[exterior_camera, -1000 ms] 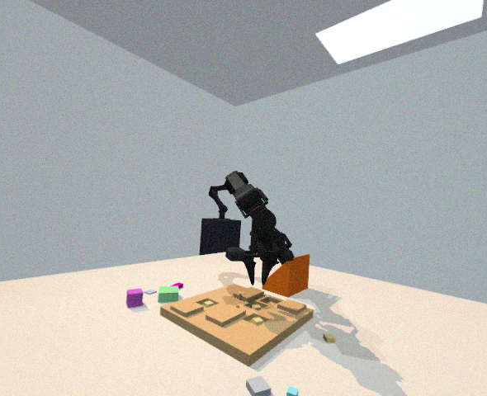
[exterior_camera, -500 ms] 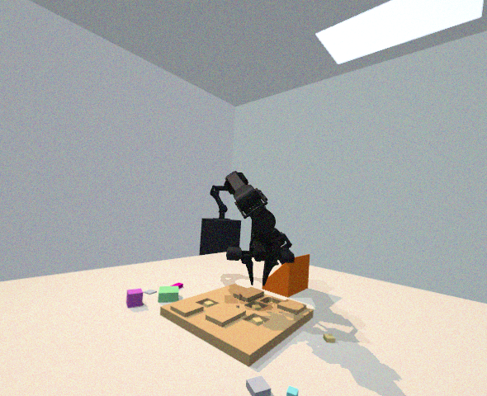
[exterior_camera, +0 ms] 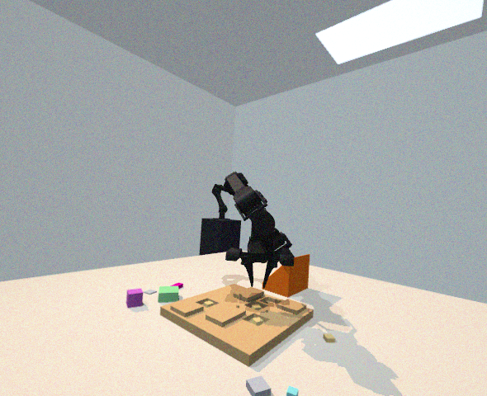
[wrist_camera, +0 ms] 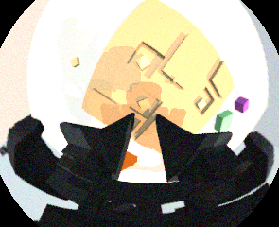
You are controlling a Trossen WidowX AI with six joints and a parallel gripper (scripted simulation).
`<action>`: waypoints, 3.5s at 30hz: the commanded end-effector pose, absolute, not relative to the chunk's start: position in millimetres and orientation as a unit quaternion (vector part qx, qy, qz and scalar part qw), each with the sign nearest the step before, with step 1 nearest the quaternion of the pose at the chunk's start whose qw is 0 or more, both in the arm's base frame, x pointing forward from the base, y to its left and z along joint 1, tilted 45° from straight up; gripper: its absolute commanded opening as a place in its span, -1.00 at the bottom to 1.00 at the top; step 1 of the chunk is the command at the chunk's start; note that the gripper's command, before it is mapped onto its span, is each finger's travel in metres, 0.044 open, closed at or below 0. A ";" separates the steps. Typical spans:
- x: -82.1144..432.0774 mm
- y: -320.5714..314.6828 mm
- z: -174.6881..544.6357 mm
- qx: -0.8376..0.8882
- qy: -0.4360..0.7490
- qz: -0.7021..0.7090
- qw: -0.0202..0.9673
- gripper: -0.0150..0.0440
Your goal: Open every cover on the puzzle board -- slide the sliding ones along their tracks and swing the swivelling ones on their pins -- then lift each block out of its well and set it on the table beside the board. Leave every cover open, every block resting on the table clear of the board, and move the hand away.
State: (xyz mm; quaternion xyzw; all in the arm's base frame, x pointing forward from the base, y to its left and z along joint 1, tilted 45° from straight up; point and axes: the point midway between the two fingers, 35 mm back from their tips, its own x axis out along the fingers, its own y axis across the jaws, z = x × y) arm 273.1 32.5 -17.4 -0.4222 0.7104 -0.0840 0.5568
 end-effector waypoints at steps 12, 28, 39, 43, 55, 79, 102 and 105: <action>271.7 27.0 -22.0 -0.354 0.696 -0.170 0.601 0.00; 271.2 23.1 -26.0 -0.276 0.669 -0.256 0.641 0.00; 270.8 20.4 -28.8 -0.220 0.644 -0.313 0.662 0.00; 270.6 19.4 -29.7 -0.199 0.634 -0.333 0.669 0.00; 270.2 16.3 -32.4 -0.135 0.600 -0.391 0.685 0.00; 270.5 15.5 -32.9 -0.242 0.654 -0.291 0.655 0.00; 270.7 14.7 -33.5 -0.349 0.694 -0.176 0.604 0.00; 270.8 14.6 -33.6 -0.362 0.698 -0.161 0.596 0.00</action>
